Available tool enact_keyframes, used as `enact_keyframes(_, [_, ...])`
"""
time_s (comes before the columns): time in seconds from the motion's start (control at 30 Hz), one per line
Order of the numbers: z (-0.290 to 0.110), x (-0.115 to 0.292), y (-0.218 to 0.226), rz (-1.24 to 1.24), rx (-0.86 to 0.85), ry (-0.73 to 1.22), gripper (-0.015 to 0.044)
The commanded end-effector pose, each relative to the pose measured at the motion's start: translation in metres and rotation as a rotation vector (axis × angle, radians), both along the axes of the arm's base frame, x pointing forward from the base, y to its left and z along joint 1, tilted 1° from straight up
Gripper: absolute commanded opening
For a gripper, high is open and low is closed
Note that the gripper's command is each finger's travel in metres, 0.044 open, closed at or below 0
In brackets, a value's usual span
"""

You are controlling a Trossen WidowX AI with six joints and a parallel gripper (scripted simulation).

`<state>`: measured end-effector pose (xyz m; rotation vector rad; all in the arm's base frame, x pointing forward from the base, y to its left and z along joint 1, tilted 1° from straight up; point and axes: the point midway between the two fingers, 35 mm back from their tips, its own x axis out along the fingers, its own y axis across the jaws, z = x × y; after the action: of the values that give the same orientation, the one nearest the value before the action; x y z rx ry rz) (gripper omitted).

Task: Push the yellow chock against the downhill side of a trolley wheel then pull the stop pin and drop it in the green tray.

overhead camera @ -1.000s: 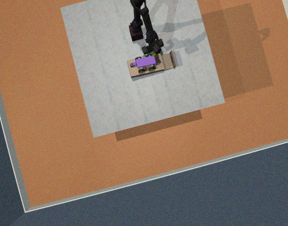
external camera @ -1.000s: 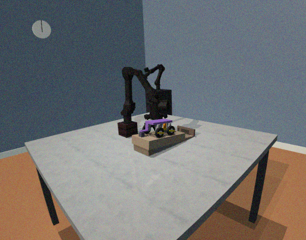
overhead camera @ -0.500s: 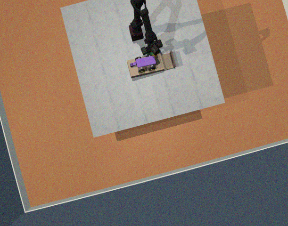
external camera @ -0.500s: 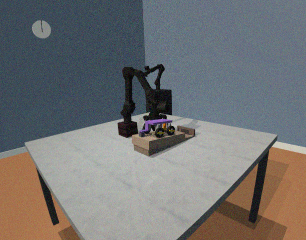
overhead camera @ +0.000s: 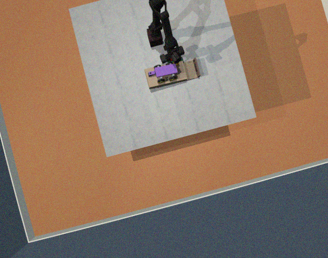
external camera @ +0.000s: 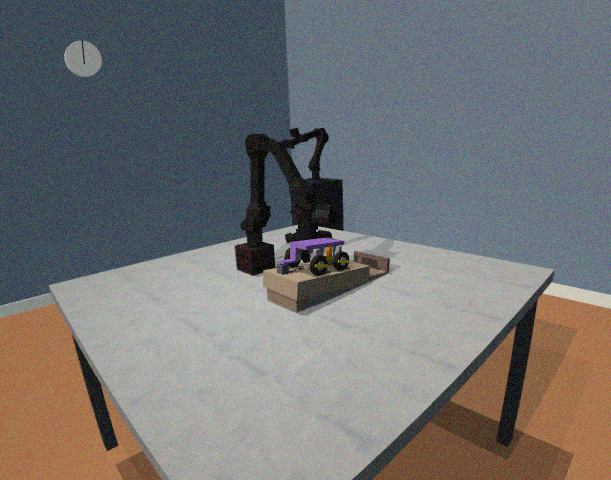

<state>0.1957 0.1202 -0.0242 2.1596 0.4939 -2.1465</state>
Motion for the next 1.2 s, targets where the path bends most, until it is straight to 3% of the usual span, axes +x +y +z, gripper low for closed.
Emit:
enact_keyframes(0.0, [0.0, 0.0, 0.0, 0.0, 0.0, -0.001, 0.0269])
enact_keyframes(0.1, [0.0, 0.0, 0.0, 0.0, 0.0, -0.001, 0.034])
enact_keyframes(0.53, [0.024, -0.002, -0.001, 0.006, 0.003, 0.0, 0.034])
enact_keyframes(0.67, [0.034, -0.002, -0.002, 0.006, 0.003, 0.0, 0.044])
enact_keyframes(1.17, [0.081, -0.002, -0.002, 0.006, 0.003, -0.001, 0.044])
